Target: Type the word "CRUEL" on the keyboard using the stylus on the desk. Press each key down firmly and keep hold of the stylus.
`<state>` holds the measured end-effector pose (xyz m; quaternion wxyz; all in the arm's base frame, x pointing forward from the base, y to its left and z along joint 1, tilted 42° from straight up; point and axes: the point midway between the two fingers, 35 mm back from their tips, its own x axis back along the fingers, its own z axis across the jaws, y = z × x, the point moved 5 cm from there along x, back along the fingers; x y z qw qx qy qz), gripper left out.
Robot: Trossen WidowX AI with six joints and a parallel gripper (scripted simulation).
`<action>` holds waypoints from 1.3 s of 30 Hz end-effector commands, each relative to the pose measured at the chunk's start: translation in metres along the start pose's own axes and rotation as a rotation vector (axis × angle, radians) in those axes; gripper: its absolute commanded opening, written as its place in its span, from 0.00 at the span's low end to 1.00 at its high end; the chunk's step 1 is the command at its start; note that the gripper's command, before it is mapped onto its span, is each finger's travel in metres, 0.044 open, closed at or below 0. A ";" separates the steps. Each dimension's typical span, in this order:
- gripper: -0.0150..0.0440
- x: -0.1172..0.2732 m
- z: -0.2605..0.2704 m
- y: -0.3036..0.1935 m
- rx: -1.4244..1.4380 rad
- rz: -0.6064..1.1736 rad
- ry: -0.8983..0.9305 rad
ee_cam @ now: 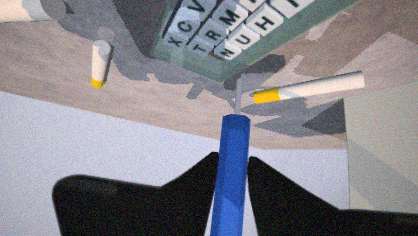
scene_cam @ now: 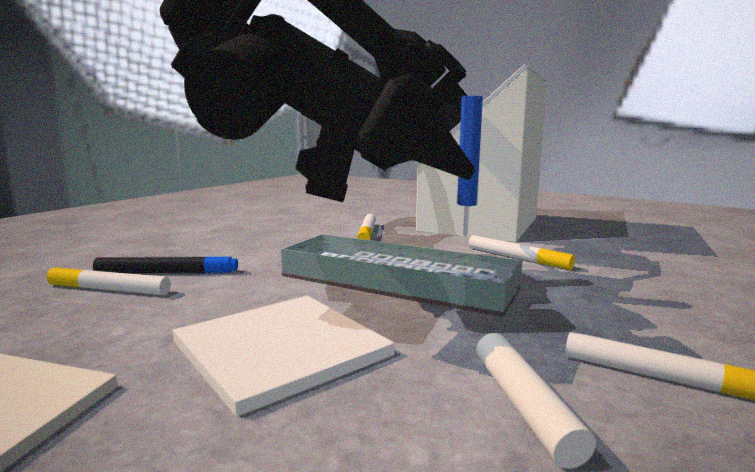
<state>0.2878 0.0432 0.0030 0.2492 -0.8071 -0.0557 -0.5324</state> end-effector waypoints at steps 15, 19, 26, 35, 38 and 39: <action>0.25 0.051 0.002 0.025 -0.005 -0.001 0.004; 0.25 0.068 0.001 0.033 -0.006 -0.001 0.005; 0.25 0.069 0.000 0.038 -0.007 -0.001 0.005; 0.25 0.060 0.000 0.052 -0.007 -0.001 0.005; 0.25 0.060 0.000 0.052 -0.007 -0.001 0.005; 0.25 0.060 0.000 0.052 -0.007 -0.001 0.005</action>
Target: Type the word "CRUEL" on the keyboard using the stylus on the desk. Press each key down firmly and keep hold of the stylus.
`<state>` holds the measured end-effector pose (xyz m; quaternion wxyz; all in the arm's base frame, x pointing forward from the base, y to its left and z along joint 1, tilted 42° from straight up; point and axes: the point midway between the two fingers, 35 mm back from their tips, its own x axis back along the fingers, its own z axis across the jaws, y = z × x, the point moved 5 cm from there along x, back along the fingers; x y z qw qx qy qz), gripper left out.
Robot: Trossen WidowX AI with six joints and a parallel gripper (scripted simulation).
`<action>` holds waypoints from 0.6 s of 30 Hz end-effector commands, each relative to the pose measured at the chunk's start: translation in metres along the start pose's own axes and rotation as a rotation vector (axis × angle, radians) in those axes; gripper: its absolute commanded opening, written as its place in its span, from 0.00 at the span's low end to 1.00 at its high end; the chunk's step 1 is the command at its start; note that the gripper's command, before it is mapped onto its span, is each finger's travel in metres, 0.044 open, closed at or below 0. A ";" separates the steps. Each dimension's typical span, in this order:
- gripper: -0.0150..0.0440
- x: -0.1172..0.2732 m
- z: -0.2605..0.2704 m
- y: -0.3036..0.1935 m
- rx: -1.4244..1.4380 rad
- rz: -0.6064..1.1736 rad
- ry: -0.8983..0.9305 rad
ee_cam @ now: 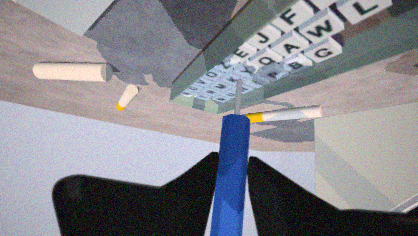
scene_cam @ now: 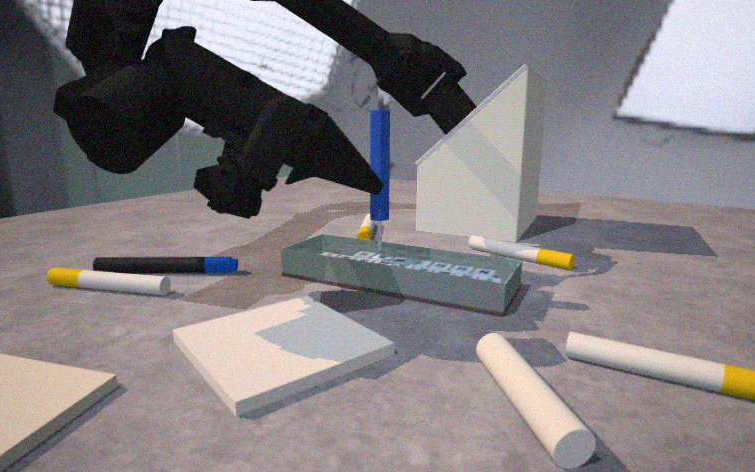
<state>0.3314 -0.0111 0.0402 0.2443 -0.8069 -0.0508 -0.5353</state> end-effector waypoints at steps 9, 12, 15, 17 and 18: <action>0.25 -0.001 0.001 0.002 0.007 -0.003 -0.002; 0.30 -0.001 0.001 0.002 0.007 -0.003 -0.002; 0.39 0.000 0.002 0.004 0.007 -0.003 -0.002; 0.39 0.000 0.002 0.004 0.007 -0.003 -0.002; 0.39 0.000 0.002 0.004 0.007 -0.003 -0.002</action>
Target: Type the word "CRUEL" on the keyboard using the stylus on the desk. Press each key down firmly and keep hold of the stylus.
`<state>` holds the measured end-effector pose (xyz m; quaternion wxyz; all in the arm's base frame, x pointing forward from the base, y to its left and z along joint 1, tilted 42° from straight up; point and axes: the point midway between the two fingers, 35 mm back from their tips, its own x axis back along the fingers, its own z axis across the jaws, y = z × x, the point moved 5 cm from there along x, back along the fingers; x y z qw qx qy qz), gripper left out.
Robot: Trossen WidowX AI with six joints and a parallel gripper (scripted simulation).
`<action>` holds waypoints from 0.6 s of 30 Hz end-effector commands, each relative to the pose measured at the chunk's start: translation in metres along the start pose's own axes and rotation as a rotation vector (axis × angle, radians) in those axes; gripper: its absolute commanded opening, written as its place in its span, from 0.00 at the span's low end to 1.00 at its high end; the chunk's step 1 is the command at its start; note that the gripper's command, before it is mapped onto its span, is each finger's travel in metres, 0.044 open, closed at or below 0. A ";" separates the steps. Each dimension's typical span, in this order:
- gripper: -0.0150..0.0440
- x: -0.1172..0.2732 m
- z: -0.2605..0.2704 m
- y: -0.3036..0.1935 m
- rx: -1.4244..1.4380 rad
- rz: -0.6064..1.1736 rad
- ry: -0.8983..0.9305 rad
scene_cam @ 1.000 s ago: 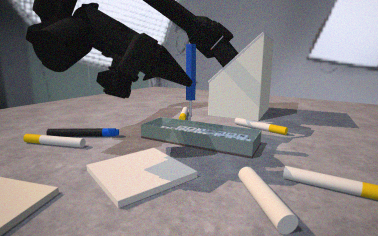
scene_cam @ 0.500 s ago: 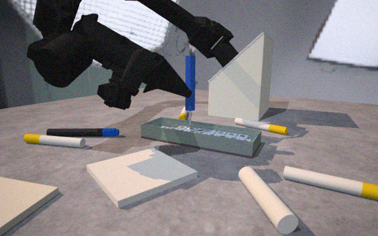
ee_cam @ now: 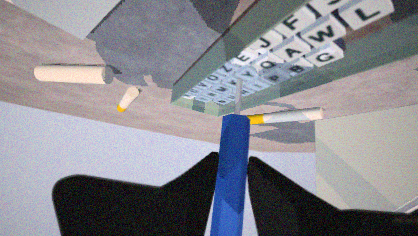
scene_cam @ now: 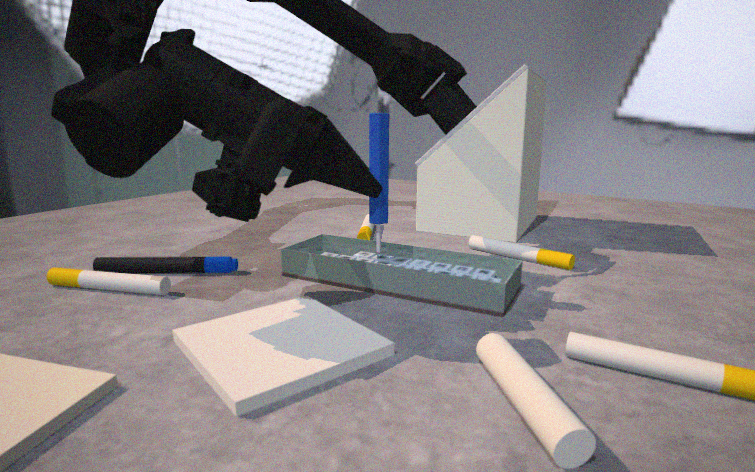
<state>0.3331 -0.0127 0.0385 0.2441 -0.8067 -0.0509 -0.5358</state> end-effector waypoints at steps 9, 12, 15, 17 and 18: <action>0.39 -0.001 0.001 0.004 0.007 -0.002 -0.003; 0.39 -0.002 0.001 0.005 0.007 -0.002 -0.003; 0.39 -0.003 0.001 0.006 0.007 -0.002 -0.003; 0.39 -0.003 0.001 0.007 0.007 -0.002 -0.003; 0.39 -0.003 0.001 0.008 0.007 -0.002 -0.003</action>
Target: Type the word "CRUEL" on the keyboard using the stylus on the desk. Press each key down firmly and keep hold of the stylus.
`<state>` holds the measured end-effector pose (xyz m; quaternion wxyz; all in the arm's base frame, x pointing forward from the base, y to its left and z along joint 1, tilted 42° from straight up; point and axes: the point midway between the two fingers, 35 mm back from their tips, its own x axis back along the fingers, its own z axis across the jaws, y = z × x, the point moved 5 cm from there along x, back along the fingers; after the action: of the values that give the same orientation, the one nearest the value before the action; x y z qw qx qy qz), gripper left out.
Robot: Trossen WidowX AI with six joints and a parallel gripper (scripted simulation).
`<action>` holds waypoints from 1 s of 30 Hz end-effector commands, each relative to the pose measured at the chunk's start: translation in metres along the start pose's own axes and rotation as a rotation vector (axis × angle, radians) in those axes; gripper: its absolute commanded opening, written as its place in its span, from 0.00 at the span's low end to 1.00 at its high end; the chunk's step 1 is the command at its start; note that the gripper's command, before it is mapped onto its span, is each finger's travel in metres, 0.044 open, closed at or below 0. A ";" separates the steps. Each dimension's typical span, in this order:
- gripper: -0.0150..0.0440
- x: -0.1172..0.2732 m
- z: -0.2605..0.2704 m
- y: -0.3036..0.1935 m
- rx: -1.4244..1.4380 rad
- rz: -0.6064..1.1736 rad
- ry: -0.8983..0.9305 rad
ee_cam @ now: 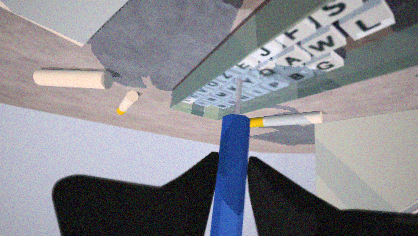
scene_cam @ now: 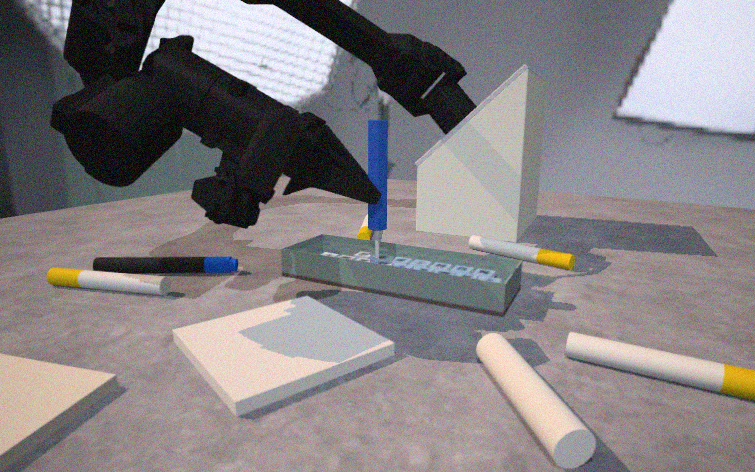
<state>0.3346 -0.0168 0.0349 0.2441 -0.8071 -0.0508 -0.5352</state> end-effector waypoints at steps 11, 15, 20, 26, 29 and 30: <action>0.39 -0.004 0.000 0.006 0.007 -0.003 -0.002; 0.39 -0.004 0.000 0.006 0.007 -0.003 -0.002; 0.39 -0.005 0.000 0.008 0.007 -0.003 -0.002; 0.39 -0.006 0.000 0.010 0.007 -0.003 -0.002; 0.39 -0.007 0.000 0.011 0.007 -0.003 -0.002; 0.39 -0.007 0.000 0.011 0.007 -0.003 -0.002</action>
<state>0.3355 -0.0239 0.0271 0.2439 -0.8072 -0.0509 -0.5351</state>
